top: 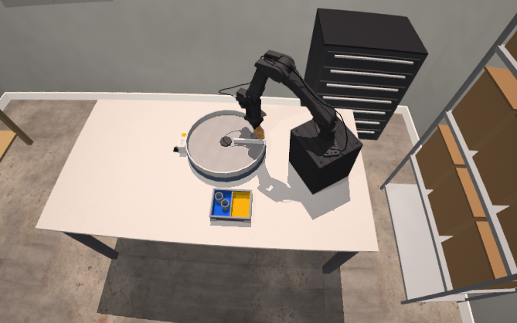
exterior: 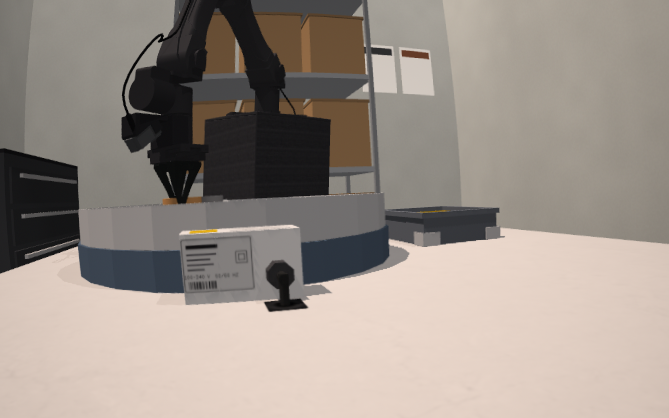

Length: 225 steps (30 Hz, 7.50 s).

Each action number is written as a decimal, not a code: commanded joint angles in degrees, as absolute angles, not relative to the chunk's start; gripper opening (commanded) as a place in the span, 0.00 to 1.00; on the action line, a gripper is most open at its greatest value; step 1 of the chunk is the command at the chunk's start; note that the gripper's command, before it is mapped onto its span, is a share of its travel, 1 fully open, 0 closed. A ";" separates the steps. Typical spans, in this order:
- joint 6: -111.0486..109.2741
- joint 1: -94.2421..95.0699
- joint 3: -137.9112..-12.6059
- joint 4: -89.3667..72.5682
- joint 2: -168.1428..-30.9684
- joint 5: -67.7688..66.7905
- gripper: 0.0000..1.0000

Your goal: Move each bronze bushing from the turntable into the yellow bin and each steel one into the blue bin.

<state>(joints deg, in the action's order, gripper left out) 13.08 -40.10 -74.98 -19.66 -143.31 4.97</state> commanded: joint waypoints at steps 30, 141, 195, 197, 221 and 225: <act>13.46 -39.81 -76.12 -19.15 -143.13 5.20 0.14; 12.01 -41.43 -73.82 -29.55 -131.71 4.68 0.00; 40.02 0.02 -67.32 -25.96 -125.67 2.01 0.00; 42.28 3.40 -69.08 -26.80 -126.37 1.69 0.00; 53.95 22.54 -94.02 -39.74 -138.13 -0.40 0.00; 54.53 23.64 -96.58 -41.13 -139.37 -0.51 0.00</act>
<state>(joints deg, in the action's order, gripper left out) 53.41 22.35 -94.08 -38.70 -139.02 0.30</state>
